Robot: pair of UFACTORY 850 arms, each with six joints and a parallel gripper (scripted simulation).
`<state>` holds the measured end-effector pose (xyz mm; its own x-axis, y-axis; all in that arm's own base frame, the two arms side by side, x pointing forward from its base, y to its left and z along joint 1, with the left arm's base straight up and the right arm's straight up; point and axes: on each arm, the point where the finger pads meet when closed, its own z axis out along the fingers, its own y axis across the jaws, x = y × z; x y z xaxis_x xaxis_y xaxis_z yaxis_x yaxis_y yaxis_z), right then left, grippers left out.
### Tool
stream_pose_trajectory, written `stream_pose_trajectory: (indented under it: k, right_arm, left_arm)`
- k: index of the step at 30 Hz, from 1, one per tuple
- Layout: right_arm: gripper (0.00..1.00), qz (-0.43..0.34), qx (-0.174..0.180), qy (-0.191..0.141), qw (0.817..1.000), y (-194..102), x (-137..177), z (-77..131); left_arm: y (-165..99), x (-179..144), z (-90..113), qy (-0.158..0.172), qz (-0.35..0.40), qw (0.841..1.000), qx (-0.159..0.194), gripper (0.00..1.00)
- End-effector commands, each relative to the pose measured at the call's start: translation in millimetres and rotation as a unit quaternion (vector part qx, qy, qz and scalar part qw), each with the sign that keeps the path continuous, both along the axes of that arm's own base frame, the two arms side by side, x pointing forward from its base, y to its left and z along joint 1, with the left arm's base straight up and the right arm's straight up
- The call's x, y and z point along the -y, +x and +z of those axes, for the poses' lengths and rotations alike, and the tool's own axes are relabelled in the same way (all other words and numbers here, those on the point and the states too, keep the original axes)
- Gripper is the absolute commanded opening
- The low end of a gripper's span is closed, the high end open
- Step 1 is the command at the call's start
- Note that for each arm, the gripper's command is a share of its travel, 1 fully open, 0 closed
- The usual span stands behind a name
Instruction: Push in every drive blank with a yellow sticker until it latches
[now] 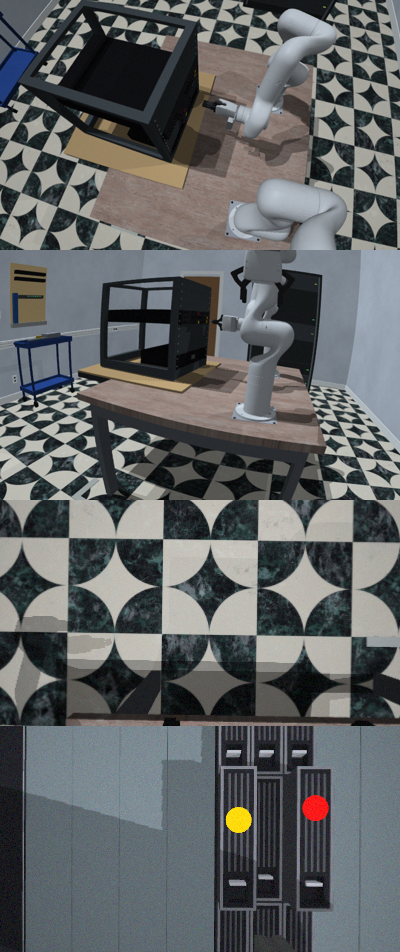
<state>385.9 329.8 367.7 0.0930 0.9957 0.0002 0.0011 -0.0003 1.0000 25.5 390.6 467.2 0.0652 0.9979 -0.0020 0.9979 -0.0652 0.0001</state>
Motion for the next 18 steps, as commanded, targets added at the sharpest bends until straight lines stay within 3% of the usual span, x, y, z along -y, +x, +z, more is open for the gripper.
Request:
stream_pose_trajectory:
  k: [1,18]
  right_arm:
    - [0.00,-0.002,0.002,0.001,1.000,4,-27,-2]
    - [0.00,-0.002,0.002,0.001,1.000,8,-65,-7]
  left_arm:
    - [0,0,1,0.001,0.000,1.000,0.000,1.00]
    - [0,0,1,0.001,0.000,1.000,0.000,1.00]
